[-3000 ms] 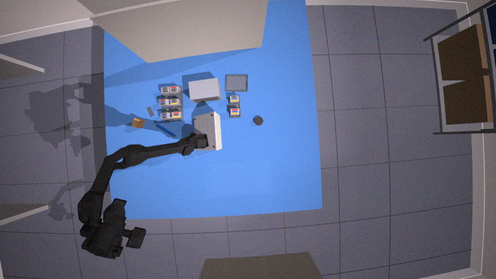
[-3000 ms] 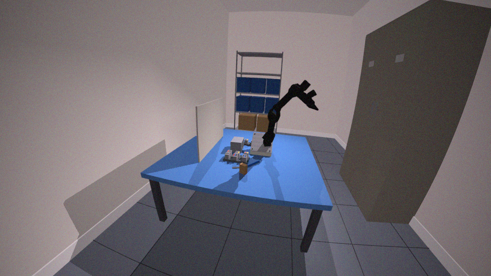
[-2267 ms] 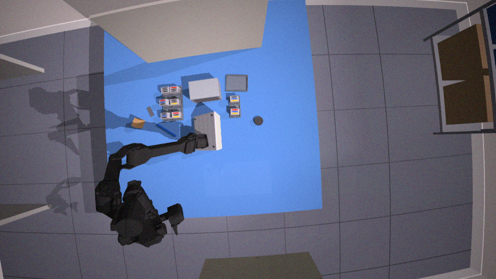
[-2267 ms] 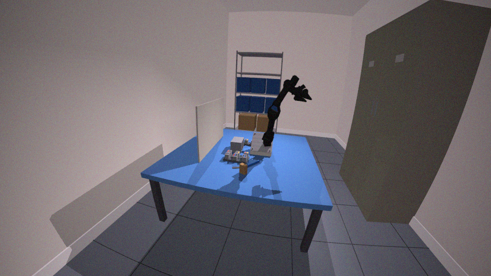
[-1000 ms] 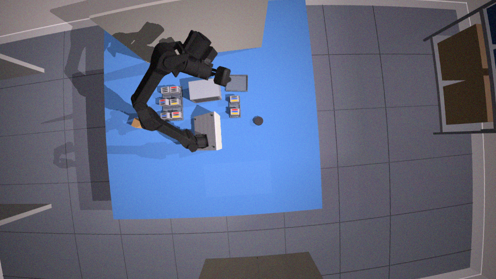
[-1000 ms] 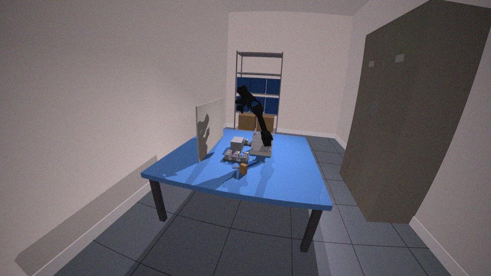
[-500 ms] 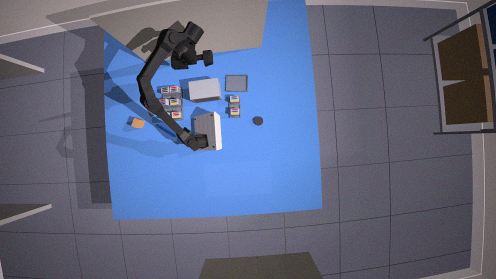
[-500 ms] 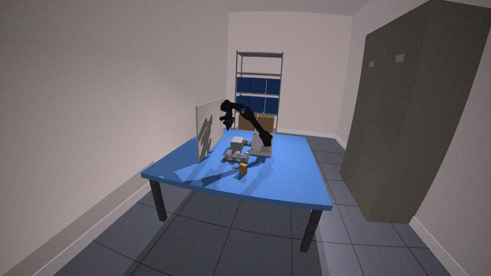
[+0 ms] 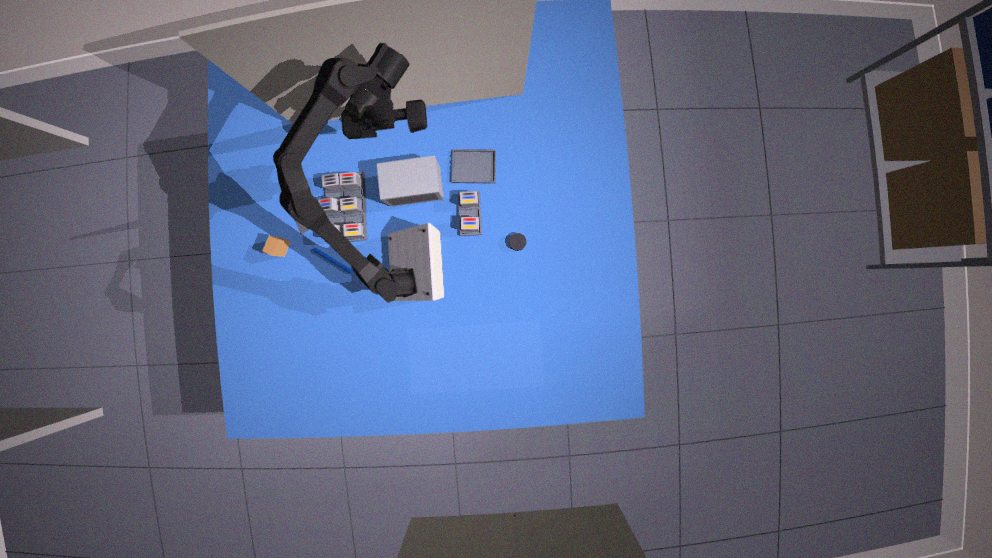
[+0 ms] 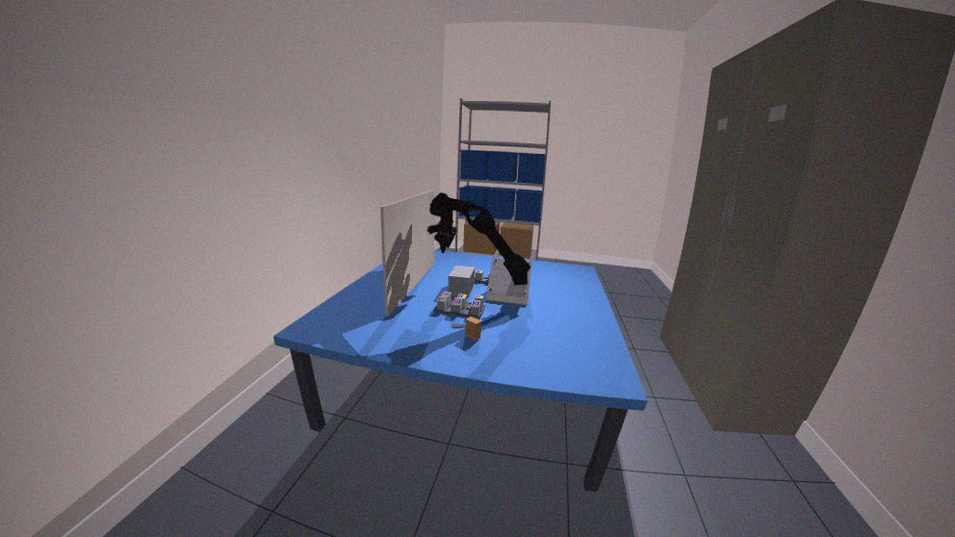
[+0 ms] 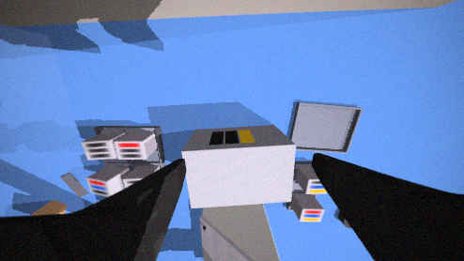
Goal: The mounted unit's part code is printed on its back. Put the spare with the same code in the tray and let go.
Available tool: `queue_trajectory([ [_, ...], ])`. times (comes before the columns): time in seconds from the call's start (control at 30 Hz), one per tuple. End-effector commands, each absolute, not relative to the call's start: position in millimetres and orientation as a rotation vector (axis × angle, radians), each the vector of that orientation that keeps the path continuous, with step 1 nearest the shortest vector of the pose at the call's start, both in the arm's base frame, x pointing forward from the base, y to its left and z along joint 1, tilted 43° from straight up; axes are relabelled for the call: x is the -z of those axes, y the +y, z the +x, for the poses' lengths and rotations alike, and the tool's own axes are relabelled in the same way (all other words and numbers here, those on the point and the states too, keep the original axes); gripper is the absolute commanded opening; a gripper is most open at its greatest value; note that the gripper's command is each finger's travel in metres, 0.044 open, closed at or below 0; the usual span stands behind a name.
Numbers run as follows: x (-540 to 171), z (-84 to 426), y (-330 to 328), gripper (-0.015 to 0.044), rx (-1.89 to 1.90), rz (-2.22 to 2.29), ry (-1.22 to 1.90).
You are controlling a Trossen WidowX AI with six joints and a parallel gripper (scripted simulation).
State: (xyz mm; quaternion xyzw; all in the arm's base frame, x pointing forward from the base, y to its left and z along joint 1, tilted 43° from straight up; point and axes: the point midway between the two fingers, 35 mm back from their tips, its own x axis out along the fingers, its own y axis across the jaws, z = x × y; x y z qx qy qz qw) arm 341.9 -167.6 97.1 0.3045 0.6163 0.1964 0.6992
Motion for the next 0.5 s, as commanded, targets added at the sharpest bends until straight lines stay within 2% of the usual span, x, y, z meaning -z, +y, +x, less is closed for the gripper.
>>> queue_trajectory([
  [0.0, -103.2, 341.5, -158.6, 0.044, -0.482, 0.627, 1.353],
  [0.23, -149.7, 319.0, -68.5, 0.044, -0.881, 0.072, 1.108],
  [0.47, -171.6, 266.1, 13.7, 0.044, -1.232, -0.482, 0.748],
])
